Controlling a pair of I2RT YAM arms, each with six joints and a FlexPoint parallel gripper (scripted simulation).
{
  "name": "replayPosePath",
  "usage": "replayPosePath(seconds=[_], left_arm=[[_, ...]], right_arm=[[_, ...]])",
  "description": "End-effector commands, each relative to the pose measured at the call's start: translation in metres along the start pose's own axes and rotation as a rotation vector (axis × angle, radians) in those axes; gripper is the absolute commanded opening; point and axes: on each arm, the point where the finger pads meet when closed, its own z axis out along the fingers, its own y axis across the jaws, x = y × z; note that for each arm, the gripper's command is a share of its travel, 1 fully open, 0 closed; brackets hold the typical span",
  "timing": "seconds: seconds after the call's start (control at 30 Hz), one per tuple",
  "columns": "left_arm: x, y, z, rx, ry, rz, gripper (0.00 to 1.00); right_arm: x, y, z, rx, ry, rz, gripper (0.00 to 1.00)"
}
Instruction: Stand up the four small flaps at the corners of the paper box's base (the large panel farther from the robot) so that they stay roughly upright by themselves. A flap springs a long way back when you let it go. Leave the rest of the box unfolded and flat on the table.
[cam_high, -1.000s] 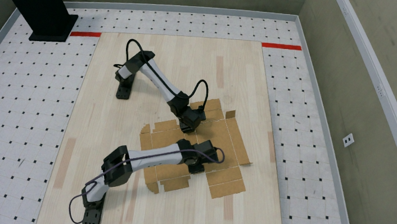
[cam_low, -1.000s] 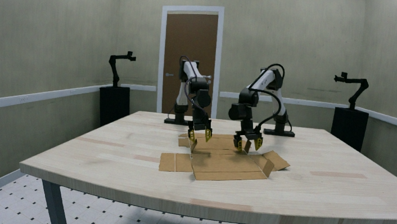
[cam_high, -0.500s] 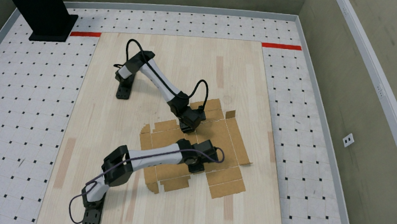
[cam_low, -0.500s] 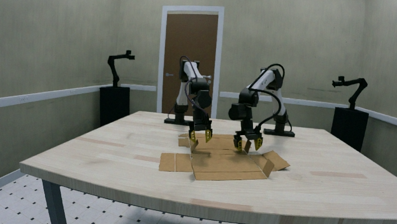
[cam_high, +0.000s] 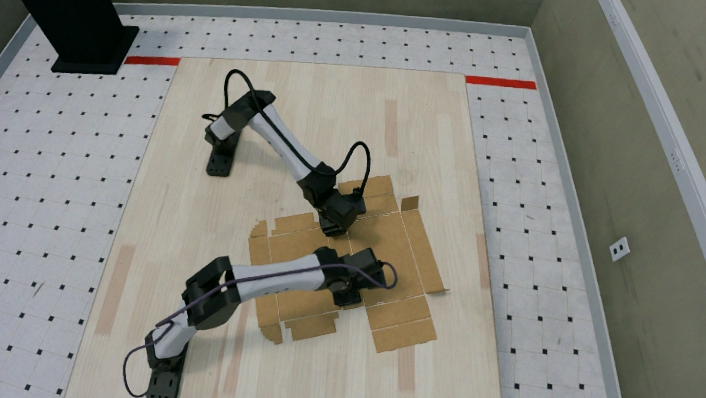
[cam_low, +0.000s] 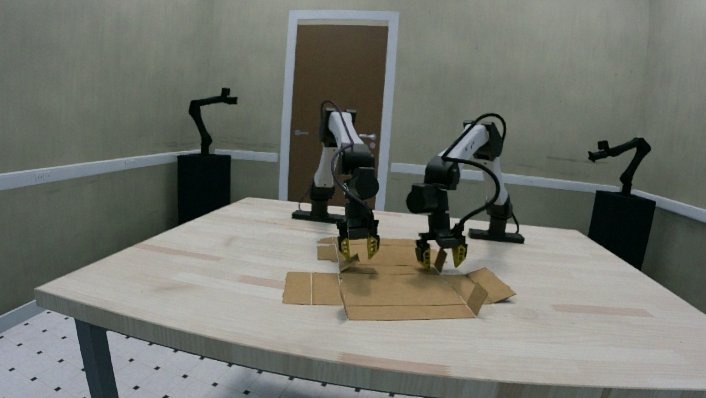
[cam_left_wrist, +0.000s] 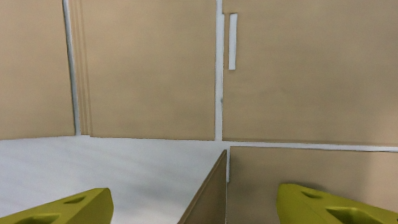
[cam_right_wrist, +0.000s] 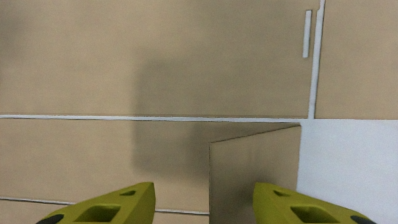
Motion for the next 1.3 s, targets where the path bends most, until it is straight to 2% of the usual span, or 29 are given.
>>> replayPosePath(seconds=[0.0, 0.1, 0.13, 0.23, 0.37, 0.47, 0.77, 0.8, 0.9, 1.0, 1.27], left_arm=[[-0.002, -0.003, -0.004, 0.007, -0.003, -0.004, 0.77], [-0.002, -0.003, -0.004, 0.007, -0.003, -0.004, 0.77], [-0.002, -0.003, -0.004, 0.007, -0.003, -0.004, 0.77], [-0.002, -0.003, -0.004, 0.007, -0.003, -0.004, 0.77], [-0.002, -0.003, -0.004, 0.007, -0.003, -0.004, 0.77], [-0.002, -0.003, -0.004, 0.007, -0.003, -0.004, 0.77], [-0.002, -0.003, -0.004, 0.007, -0.003, -0.004, 0.77], [-0.002, -0.003, -0.004, 0.007, -0.003, -0.004, 0.77], [-0.002, -0.003, -0.004, 0.007, -0.003, -0.004, 0.77], [-0.002, -0.003, -0.004, 0.007, -0.003, -0.004, 0.77], [-0.002, -0.003, -0.004, 0.007, -0.003, -0.004, 0.77]], right_arm=[[0.002, 0.007, 0.019, 0.004, 0.001, -0.003, 0.5], [0.003, 0.008, 0.021, 0.005, 0.001, -0.003, 0.5], [-0.008, 0.013, 0.016, -0.006, -0.03, -0.004, 0.5], [0.007, 0.011, 0.029, 0.004, 0.005, -0.003, 0.5], [0.004, 0.012, 0.031, 0.002, -0.003, -0.002, 0.5], [-0.003, 0.009, 0.019, -0.005, -0.03, -0.006, 0.5], [0.003, 0.007, 0.026, 0.0, -0.01, -0.005, 0.5], [-0.004, 0.011, 0.015, -0.008, -0.03, -0.005, 0.5], [-0.006, 0.01, 0.017, -0.006, -0.038, -0.006, 0.5], [-0.015, 0.013, -0.008, -0.013, -0.07, -0.008, 0.5], [-0.019, 0.009, -0.026, -0.017, -0.067, -0.007, 0.5]])
